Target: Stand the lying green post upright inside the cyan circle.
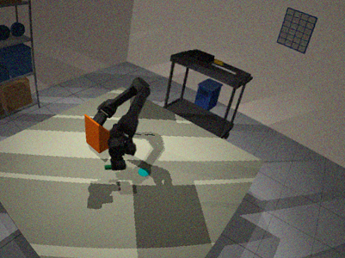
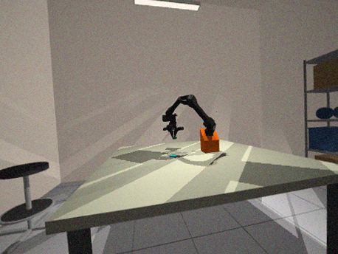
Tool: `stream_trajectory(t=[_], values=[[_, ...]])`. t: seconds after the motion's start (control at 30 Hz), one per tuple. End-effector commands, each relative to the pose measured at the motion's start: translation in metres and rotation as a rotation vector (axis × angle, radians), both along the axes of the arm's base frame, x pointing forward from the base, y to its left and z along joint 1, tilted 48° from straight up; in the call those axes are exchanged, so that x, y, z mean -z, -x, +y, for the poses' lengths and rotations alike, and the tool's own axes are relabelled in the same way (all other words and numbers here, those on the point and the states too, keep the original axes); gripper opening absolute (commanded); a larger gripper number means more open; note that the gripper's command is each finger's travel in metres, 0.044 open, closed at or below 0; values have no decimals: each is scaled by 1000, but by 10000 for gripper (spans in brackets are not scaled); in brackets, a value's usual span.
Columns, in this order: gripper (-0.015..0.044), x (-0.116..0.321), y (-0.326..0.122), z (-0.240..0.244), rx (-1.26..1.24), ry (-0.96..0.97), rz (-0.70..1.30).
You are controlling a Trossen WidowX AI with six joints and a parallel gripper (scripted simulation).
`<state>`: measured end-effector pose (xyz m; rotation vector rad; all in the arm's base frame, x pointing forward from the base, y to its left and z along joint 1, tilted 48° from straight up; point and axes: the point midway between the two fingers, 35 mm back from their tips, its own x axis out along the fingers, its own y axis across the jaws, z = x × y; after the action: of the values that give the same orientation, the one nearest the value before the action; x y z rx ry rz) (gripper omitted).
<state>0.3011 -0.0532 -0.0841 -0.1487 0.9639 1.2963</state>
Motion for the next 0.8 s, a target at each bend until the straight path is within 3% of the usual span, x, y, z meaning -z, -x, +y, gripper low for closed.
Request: stream_trajectory(t=[0.0,0.77], values=[[23,-8,-4,-1,16,9,14],[23,-63,-25,36,396,37,424]])
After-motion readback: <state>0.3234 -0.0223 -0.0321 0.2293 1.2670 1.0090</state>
